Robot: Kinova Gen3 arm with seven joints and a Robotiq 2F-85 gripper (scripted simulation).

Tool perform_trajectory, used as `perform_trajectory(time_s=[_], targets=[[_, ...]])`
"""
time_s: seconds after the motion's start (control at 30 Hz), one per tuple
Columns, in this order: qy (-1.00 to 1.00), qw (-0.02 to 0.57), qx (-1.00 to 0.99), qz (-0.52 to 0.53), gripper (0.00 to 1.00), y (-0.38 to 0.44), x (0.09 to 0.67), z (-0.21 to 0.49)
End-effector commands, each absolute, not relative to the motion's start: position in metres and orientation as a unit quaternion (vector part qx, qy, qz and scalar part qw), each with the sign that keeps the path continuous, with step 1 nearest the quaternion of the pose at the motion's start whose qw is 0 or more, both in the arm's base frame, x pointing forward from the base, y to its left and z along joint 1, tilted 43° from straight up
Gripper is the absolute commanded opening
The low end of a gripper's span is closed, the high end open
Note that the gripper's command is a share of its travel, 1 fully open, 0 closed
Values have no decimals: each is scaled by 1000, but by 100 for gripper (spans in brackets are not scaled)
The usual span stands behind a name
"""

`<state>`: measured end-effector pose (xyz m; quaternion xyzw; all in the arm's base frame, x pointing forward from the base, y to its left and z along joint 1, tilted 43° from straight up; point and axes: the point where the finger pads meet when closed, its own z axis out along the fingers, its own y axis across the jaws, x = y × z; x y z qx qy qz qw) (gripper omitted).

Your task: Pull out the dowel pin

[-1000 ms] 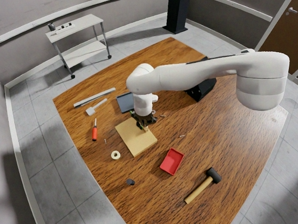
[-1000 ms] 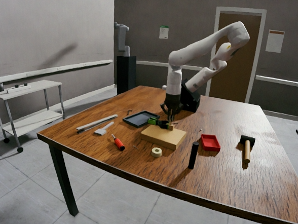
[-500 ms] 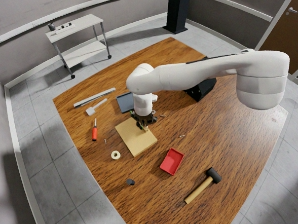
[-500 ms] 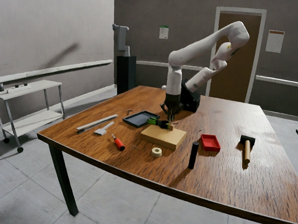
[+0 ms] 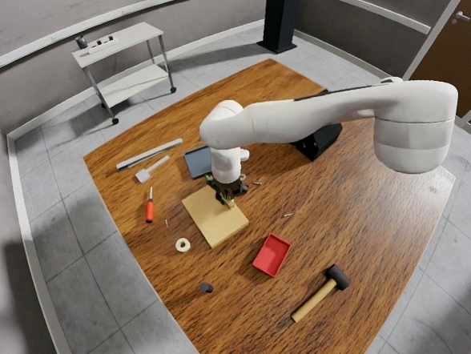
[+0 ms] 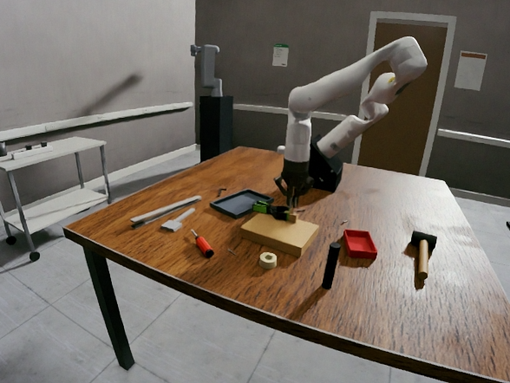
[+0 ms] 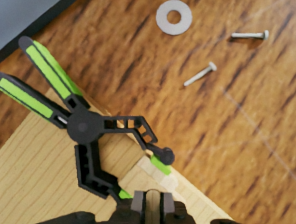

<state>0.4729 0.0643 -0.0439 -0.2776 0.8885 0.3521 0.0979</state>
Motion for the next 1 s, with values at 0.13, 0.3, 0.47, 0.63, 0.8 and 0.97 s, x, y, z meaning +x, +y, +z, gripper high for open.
perform_trajectory(time_s=[0.13,0.3,0.47,0.63,0.8,0.97], targets=[[892,95,-267,353,10,63,474,-43],[893,93,-263,353,10,63,474,-43],[895,90,-257,354,10,63,474,-43],[897,88,-250,354,10,63,474,-43],[898,86,-246,355,10,63,474,-43],[900,84,-240,355,10,63,474,-43]])
